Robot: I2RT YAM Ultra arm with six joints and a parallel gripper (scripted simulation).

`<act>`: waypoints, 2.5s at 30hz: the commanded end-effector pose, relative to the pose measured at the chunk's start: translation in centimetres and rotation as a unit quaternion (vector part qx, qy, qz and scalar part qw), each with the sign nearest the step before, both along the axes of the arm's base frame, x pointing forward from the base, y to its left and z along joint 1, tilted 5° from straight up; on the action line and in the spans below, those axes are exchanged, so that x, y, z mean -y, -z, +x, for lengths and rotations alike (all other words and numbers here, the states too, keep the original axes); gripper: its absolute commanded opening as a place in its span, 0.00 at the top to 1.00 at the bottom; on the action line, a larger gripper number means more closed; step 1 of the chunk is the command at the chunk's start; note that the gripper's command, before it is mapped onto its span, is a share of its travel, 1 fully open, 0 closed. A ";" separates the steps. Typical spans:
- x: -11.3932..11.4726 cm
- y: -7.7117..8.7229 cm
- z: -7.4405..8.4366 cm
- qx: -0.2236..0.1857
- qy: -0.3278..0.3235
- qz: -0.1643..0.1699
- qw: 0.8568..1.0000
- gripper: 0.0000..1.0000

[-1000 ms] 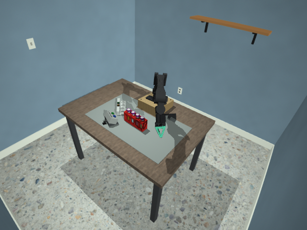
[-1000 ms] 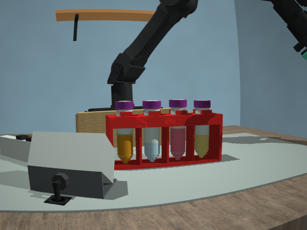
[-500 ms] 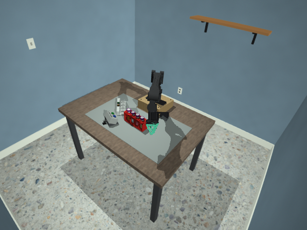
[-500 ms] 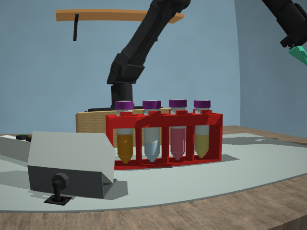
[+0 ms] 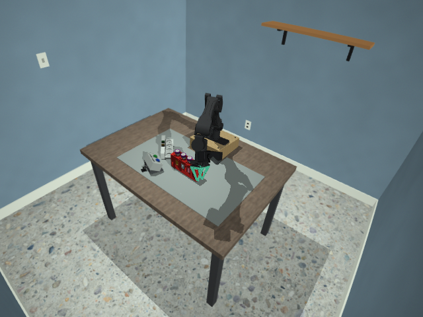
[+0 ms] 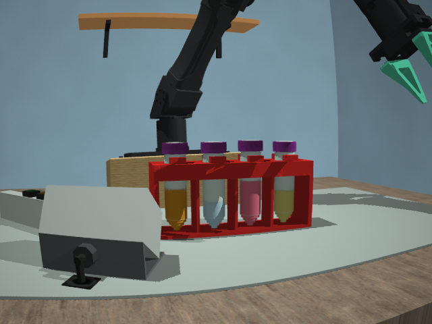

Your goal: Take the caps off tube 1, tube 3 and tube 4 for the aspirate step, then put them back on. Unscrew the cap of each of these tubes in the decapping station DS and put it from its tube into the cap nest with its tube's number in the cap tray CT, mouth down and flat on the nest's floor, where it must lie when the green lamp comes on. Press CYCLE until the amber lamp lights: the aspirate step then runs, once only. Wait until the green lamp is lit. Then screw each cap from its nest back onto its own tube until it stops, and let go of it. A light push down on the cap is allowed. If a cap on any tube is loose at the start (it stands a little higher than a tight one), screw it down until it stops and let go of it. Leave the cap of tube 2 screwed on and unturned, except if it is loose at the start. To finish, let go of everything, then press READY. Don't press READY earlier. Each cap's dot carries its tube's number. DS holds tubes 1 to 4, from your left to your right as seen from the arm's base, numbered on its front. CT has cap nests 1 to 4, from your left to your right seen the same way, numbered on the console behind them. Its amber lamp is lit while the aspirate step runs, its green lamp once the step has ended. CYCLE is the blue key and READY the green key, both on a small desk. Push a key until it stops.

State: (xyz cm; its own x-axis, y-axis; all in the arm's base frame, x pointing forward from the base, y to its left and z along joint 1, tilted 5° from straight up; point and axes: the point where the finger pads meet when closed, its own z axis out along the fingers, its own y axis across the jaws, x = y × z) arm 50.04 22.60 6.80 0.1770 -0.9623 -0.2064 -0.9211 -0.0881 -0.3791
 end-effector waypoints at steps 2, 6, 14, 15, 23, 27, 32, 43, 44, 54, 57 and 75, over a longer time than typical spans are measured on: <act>1.0 -1.3 0.2 0.006 0.014 0.008 1.000 0.51; 3.0 -1.2 -0.1 -0.018 0.076 0.005 0.997 0.51; 7.0 -1.0 -0.6 -0.026 0.094 0.004 0.995 0.51; 7.3 -1.0 -0.6 -0.026 0.094 0.004 0.995 0.51; 10.2 -0.8 -1.4 -0.057 0.173 0.000 0.983 0.51; 12.1 -0.7 -1.9 -0.057 0.173 0.000 0.983 0.51; 14.1 -0.6 -2.7 -0.080 0.234 -0.002 0.969 0.51; 18.2 -0.4 -4.6 -0.104 0.297 -0.004 0.949 0.51; 18.7 -0.4 -4.9 -0.109 0.311 -0.004 0.944 0.51; 22.0 -0.2 -7.0 -0.126 0.358 -0.005 0.925 0.51; 23.2 -0.1 -7.9 -0.142 0.401 -0.006 0.905 0.51; 28.9 0.3 -13.2 -0.184 0.514 -0.007 0.838 0.51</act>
